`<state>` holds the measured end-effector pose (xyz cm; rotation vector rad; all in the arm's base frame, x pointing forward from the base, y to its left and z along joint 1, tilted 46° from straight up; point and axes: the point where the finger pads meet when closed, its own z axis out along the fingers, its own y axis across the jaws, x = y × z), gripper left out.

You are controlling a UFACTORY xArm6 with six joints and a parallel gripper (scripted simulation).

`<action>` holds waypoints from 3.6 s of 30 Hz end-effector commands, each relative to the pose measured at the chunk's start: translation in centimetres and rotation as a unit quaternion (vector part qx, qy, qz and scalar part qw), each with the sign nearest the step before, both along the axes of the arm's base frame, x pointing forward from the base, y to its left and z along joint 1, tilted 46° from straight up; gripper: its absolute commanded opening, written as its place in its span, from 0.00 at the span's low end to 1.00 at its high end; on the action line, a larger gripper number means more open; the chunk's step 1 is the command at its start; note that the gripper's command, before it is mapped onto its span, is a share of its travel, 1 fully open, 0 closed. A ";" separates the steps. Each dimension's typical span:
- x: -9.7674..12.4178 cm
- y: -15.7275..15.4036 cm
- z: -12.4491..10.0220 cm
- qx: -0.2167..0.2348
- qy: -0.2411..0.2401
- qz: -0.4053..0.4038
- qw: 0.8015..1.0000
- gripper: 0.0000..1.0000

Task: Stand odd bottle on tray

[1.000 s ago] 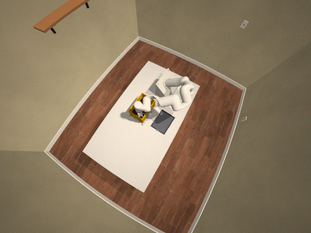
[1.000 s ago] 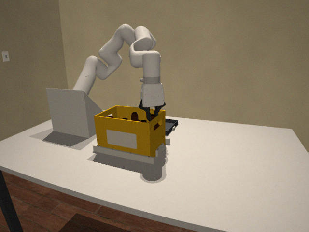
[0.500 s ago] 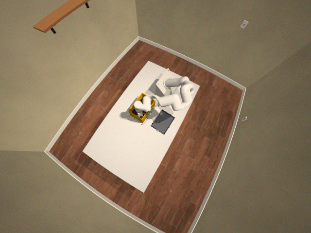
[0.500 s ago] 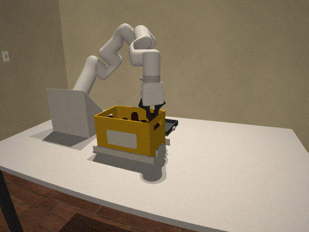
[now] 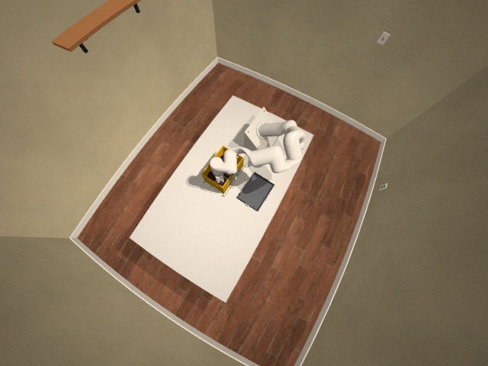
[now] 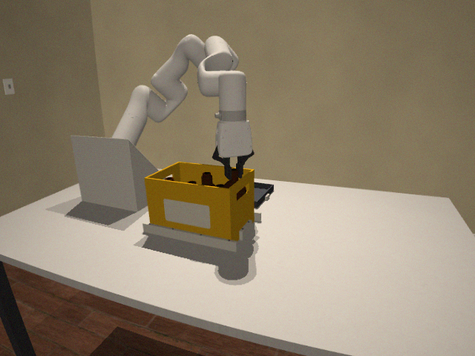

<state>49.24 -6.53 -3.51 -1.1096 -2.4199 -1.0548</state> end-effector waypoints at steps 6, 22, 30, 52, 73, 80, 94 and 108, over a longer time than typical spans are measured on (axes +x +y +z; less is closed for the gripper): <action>0.0 -0.9 0.9 -0.001 -0.002 -0.001 1.000 0.00; -0.1 -1.5 1.5 -0.001 -0.002 -0.001 1.000 0.00; -0.1 -1.5 1.5 -0.001 -0.002 -0.001 1.000 0.00; -0.1 -1.6 1.6 -0.001 -0.002 -0.001 1.000 0.00; -0.2 -2.8 2.8 -0.001 -0.002 -0.001 1.000 0.00; -0.3 -3.4 3.4 -0.001 -0.002 -0.001 1.000 0.00; -0.3 -4.2 4.1 -0.001 -0.002 -0.001 1.000 0.00; -0.3 -4.4 4.3 -0.001 -0.002 -0.001 1.000 0.00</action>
